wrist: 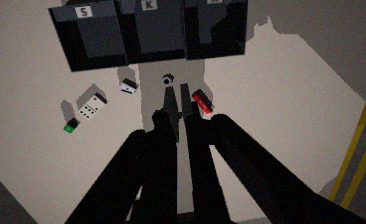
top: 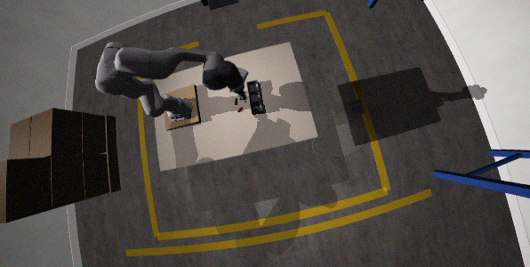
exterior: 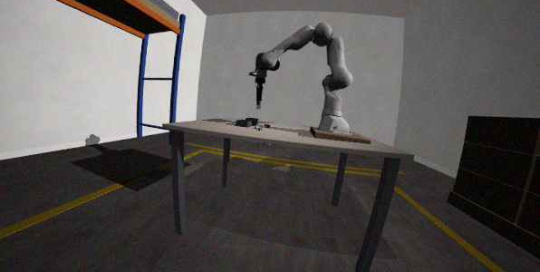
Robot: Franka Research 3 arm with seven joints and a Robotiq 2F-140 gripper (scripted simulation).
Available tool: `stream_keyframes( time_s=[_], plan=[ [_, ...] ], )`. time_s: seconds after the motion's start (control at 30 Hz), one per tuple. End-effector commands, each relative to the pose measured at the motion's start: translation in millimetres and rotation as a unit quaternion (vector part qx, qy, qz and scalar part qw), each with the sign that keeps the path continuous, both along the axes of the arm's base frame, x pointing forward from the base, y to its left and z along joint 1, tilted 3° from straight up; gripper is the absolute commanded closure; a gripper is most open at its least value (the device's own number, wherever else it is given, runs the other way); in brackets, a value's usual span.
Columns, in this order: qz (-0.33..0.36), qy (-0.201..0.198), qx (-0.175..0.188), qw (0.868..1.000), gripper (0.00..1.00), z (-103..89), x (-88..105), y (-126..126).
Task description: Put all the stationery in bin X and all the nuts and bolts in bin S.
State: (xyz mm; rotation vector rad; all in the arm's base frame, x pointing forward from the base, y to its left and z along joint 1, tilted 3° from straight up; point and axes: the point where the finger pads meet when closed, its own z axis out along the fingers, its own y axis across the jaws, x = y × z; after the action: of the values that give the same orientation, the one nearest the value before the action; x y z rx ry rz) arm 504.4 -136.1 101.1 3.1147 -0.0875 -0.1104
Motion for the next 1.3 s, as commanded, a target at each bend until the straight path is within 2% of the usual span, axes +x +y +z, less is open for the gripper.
stream_keyframes(
  time_s=[0.0,0.17,0.23,0.33,0.8,1.27],
  plan=[
    [0.054,-0.008,0.015,0.998,0.95,-15.9,19.1,-21],
    [0.054,-0.008,0.015,0.998,0.95,-39.6,35.9,-50],
    [0.054,-0.008,0.015,0.998,0.95,-39.6,35.9,-50],
    [0.054,-0.008,0.015,0.998,0.95,-50.9,43.9,-65],
    [0.054,-0.008,0.015,0.998,0.95,-53.6,43.7,-65],
    [0.054,-0.008,0.015,0.998,0.95,-90.9,41.7,-65]
  ],
)
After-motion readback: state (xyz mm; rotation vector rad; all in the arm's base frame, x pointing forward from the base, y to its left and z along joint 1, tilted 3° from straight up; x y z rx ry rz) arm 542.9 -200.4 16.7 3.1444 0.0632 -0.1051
